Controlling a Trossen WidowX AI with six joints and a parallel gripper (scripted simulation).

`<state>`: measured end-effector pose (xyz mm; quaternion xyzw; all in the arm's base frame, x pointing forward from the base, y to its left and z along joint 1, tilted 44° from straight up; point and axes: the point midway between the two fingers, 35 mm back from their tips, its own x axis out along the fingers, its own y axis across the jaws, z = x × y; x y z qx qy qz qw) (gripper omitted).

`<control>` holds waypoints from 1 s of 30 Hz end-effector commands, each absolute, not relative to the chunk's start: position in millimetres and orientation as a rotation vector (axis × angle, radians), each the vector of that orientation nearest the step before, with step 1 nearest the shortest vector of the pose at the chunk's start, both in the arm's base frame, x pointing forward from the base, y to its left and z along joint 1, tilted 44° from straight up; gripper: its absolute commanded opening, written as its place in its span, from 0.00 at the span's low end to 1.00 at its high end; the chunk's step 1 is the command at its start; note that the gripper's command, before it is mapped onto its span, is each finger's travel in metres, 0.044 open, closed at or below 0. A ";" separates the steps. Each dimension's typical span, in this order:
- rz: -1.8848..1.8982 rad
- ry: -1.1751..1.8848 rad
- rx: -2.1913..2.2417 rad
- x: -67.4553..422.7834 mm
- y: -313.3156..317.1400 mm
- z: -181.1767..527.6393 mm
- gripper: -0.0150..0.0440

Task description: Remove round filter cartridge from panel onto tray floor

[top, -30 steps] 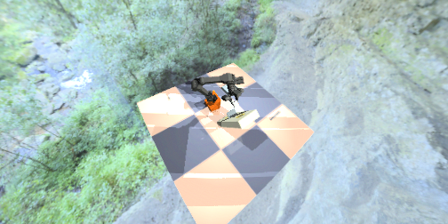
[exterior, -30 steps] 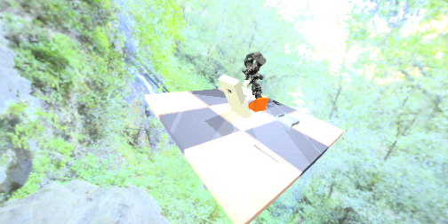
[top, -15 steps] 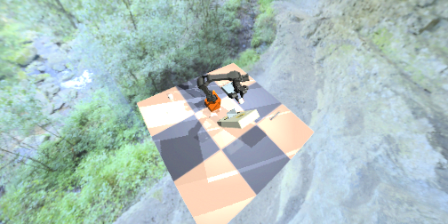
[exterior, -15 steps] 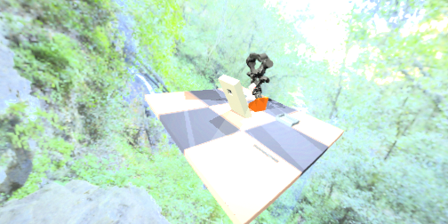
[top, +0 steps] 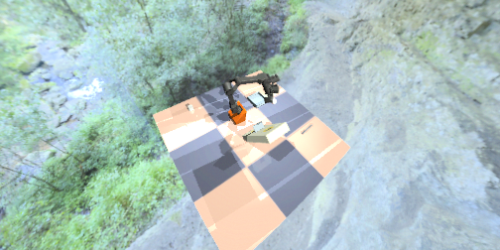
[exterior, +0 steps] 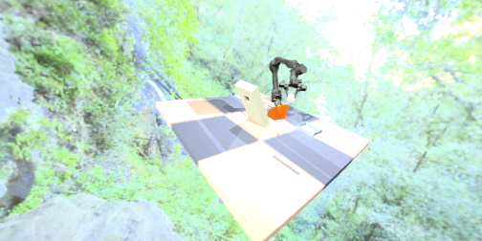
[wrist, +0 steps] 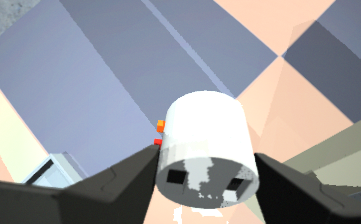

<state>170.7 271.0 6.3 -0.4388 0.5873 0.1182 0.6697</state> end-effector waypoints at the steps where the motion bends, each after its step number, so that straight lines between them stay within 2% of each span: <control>1: 0.450 1.357 -1.072 147.3 288.8 -12.1 0.25; 6: 0.674 1.371 -1.155 119.4 308.1 -29.2 0.25; 13: 0.700 1.373 -1.163 113.3 309.0 -33.6 0.25; 30: 1.150 1.436 -1.319 -8.2 274.1 -110.0 0.25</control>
